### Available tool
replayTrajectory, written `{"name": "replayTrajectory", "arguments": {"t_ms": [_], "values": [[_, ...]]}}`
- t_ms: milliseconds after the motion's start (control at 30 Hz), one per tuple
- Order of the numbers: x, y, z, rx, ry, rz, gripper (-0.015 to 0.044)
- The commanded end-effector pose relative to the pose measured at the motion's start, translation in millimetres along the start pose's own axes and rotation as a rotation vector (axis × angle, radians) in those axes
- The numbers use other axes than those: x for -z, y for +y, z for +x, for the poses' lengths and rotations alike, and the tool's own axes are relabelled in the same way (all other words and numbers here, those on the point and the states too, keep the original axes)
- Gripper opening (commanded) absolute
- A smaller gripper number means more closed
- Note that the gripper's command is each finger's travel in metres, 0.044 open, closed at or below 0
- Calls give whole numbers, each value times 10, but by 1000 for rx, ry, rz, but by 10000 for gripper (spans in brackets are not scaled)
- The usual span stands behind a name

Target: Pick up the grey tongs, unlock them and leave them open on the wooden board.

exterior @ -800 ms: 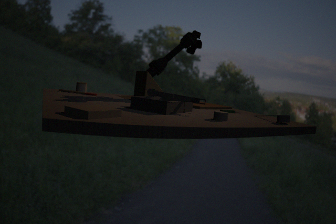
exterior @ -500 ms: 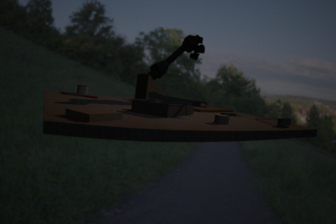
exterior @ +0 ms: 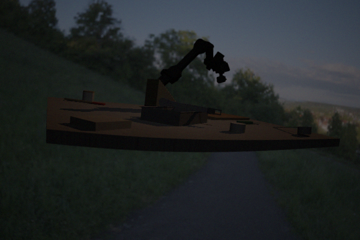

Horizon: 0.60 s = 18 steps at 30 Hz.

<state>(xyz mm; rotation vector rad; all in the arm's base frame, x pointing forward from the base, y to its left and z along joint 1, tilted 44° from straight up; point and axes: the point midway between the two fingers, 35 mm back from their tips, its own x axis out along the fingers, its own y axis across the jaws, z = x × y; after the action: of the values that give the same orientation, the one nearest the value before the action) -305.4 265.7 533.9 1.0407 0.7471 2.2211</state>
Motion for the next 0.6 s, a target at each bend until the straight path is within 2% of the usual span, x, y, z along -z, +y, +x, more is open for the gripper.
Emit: {"name": "replayTrajectory", "arguments": {"t_ms": [0, 300, 567], "values": [[-196, -428, 109, 87, -18, -137, 440], [-837, -1496, 126, 329, -42, -422, 440], [-1549, -2396, -158, 569, -37, -628, 440]]}}
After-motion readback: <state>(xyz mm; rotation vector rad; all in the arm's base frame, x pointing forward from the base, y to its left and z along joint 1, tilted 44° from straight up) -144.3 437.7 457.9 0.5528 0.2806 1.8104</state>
